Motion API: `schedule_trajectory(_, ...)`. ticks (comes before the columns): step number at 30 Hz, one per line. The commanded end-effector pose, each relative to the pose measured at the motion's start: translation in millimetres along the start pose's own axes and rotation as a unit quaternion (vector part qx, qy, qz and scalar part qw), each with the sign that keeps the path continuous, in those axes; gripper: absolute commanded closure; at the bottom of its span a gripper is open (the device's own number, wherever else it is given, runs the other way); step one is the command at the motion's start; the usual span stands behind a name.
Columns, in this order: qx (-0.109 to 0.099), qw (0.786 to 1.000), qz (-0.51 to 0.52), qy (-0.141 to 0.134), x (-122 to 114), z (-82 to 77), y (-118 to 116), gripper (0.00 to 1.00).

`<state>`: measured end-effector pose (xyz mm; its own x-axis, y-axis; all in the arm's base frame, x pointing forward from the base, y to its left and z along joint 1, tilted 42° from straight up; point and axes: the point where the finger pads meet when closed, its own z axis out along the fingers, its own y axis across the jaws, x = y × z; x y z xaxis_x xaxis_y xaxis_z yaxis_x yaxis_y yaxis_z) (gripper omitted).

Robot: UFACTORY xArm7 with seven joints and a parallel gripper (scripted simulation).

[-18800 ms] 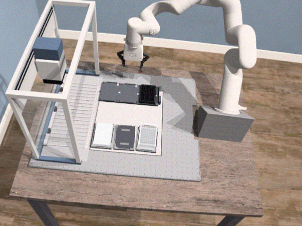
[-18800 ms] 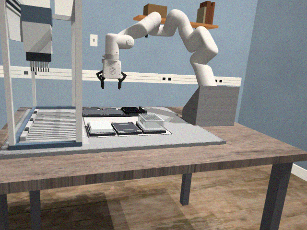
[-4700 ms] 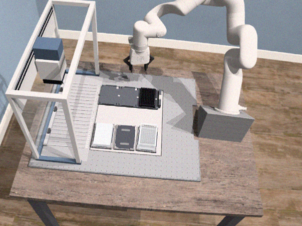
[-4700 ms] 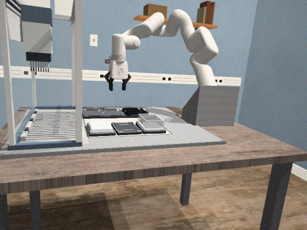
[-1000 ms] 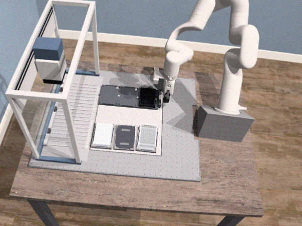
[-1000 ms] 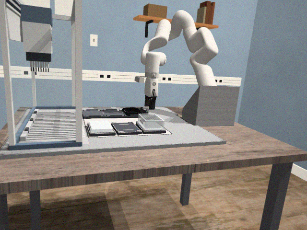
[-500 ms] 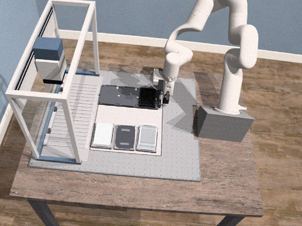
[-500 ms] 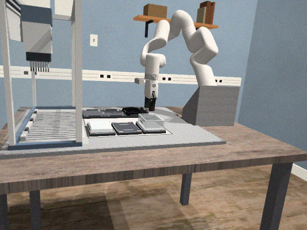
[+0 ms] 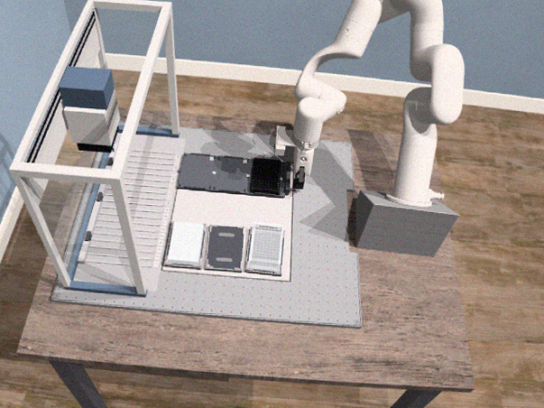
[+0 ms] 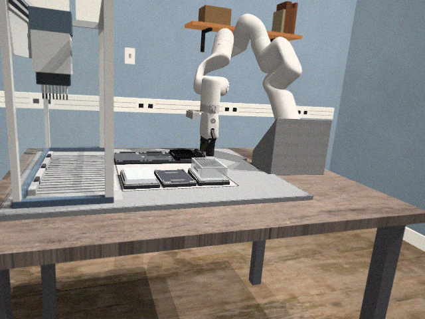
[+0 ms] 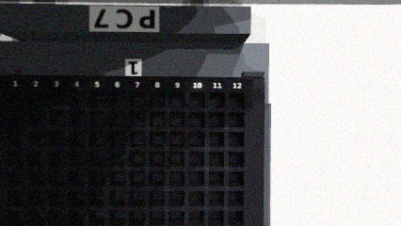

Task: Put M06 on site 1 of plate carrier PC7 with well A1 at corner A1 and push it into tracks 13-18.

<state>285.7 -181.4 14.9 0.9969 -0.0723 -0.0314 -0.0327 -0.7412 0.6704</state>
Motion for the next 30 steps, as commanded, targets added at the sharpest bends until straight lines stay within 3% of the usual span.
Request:
schedule_trajectory(1, 0.000, 1.000, 0.000, 0.001, 1.1, 1.8, -0.4, 0.18)
schedule_trajectory(30, 0.000, 1.000, 0.000, 0.001, 4.1, 10.5, -0.4, 0.18)
